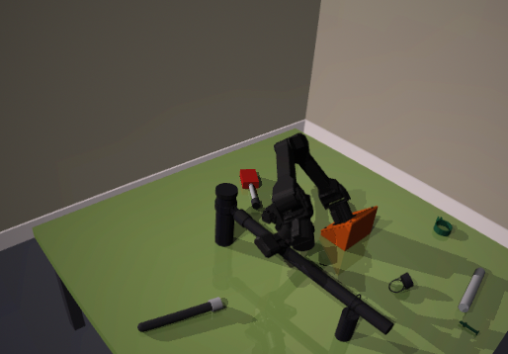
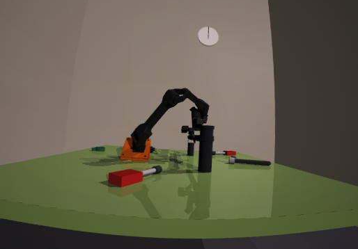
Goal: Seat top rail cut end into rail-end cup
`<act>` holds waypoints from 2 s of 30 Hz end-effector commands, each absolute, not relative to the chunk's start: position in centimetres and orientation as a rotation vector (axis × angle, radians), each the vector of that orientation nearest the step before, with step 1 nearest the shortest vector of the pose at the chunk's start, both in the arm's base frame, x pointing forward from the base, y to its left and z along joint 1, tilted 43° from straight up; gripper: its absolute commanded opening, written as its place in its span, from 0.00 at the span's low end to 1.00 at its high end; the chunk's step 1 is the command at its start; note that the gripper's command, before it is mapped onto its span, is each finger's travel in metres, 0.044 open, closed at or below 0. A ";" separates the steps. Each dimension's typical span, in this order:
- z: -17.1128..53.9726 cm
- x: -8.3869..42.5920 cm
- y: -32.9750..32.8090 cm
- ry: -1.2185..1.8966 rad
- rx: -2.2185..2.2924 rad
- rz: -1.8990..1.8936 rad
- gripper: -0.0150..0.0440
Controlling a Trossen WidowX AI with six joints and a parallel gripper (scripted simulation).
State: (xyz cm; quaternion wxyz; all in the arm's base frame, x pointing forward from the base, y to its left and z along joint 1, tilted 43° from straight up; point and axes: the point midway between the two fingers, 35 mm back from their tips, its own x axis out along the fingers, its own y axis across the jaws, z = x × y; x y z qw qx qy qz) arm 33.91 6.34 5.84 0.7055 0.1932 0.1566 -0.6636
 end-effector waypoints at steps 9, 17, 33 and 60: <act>6.7 34.0 6.3 0.349 0.427 -1.475 0.25; 7.1 34.1 6.1 0.350 0.428 -1.472 0.25; 7.5 34.2 5.9 0.351 0.430 -1.469 0.25; 6.9 34.0 5.8 0.365 0.432 -1.483 0.25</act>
